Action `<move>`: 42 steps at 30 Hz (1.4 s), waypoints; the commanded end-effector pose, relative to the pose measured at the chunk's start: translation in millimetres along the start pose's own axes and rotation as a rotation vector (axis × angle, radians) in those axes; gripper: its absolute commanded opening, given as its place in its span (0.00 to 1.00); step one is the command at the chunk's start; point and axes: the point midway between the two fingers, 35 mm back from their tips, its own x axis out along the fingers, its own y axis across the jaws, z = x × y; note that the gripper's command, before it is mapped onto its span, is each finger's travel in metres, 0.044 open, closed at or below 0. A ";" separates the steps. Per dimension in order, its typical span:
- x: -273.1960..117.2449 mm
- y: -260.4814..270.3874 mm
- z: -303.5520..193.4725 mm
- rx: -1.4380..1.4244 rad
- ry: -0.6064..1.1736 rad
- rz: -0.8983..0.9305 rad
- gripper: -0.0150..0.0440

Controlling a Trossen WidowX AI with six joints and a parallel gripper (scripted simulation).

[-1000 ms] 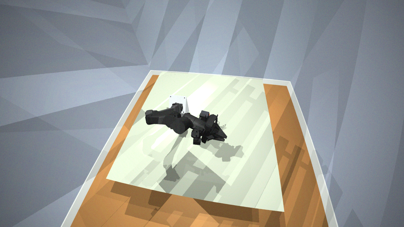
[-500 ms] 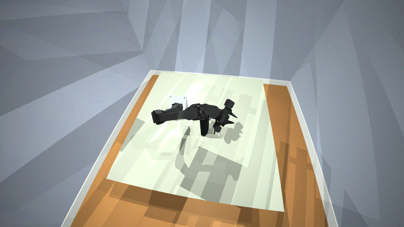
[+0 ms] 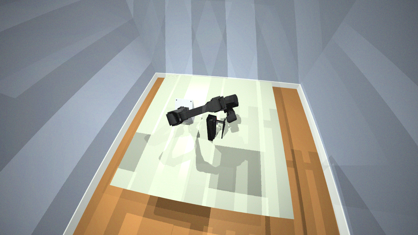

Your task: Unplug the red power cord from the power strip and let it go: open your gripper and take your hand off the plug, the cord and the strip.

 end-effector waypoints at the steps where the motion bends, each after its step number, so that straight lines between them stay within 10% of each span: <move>1: 22.5 37.2 -35.9 -0.323 0.164 0.049 0.53; 12: 51.8 85.8 -143.7 -1.052 0.597 0.268 0.53; 42: 43.6 62.4 -153.7 -1.065 0.605 0.273 0.53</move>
